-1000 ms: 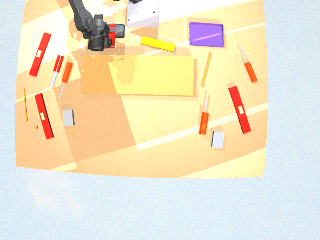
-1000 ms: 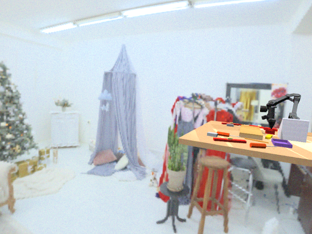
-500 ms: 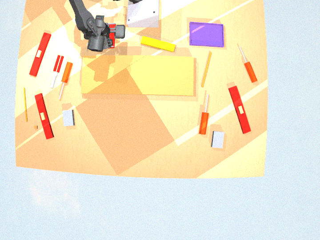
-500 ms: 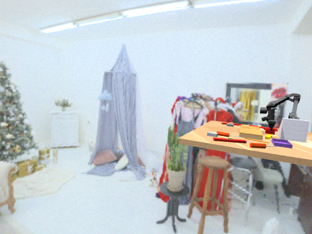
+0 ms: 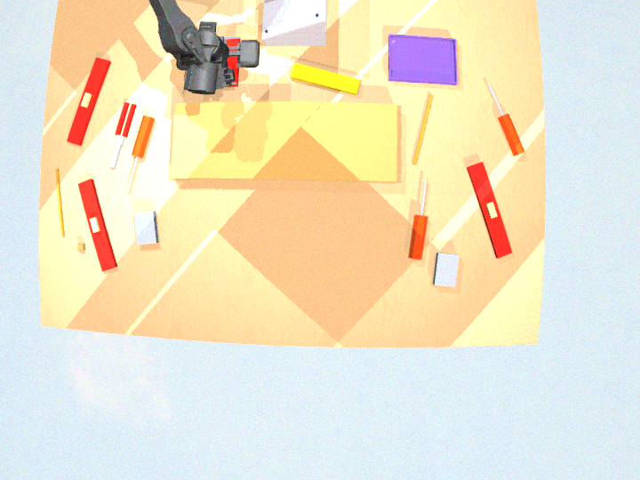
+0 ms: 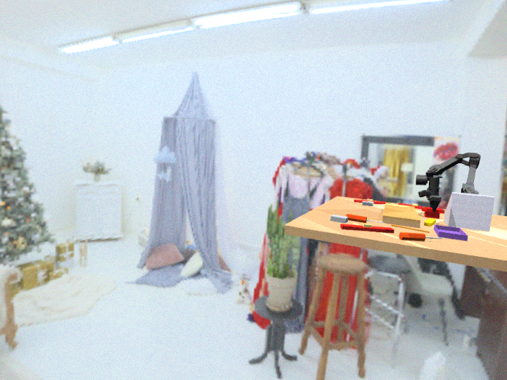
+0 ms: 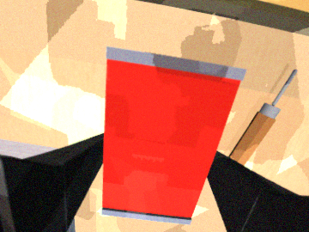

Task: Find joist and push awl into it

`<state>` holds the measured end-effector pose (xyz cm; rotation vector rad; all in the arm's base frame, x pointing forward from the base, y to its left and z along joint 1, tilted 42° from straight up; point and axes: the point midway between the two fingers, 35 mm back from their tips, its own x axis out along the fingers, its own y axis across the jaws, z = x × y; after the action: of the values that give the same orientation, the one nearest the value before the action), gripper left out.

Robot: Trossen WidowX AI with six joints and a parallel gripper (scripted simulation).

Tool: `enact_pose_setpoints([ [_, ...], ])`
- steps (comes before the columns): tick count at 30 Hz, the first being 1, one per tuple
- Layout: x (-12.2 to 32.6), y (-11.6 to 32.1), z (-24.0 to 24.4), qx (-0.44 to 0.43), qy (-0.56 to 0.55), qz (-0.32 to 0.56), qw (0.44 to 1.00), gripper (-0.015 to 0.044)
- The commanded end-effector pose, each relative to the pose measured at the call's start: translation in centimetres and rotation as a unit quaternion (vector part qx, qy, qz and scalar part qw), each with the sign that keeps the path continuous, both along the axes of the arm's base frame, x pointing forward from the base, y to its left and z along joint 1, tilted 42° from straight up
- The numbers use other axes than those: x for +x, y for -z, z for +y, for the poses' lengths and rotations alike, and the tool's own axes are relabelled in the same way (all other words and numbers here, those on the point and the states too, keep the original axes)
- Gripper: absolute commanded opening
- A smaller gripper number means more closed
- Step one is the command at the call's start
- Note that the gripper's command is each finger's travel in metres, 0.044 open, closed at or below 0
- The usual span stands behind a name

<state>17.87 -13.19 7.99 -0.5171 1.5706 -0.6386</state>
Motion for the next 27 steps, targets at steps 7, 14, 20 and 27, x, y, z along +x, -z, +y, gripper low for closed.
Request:
enact_pose_setpoints([
  [7,0.2,-1.1,1.0,-0.001,-0.001,-0.003,1.0,0.0],
  [14,0.2,-1.9,1.6,-0.001,-0.001,-0.003,1.0,0.0],
  [20,0.2,-2.5,2.2,-0.001,-0.001,-0.003,1.0,0.0],
  [27,0.4,-1.5,3.2,0.0,-0.001,-0.003,1.0,0.0],
])
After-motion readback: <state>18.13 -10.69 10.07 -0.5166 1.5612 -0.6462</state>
